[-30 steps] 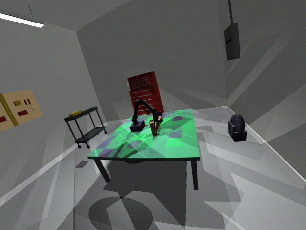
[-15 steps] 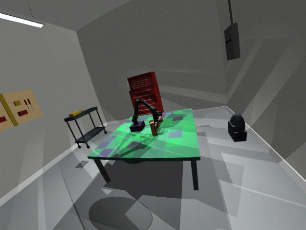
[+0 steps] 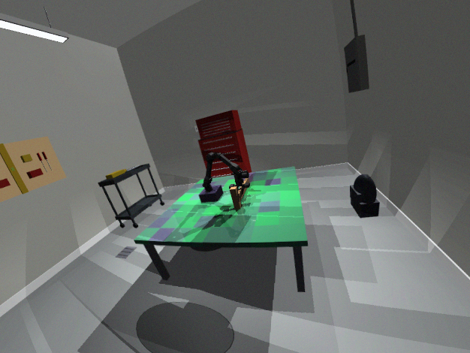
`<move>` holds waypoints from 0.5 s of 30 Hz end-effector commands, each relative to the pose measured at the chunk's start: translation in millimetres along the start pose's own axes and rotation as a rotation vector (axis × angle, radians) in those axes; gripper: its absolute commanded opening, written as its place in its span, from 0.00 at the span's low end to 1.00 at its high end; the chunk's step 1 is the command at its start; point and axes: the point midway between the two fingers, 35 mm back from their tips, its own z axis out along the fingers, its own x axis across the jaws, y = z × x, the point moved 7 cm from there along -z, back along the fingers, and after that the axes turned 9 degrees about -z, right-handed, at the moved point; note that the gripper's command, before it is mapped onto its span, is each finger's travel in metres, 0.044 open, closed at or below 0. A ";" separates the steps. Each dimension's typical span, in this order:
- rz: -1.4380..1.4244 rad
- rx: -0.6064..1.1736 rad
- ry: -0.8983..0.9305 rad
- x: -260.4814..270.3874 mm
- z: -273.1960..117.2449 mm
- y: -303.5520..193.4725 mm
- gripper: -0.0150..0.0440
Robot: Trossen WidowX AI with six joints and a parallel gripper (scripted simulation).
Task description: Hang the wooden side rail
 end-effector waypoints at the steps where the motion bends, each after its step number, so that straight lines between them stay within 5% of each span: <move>1: 0.000 0.002 -0.018 -2.2 -6.8 -0.5 0.25; 15: 0.000 0.002 -0.018 -2.2 -9.2 -0.5 0.25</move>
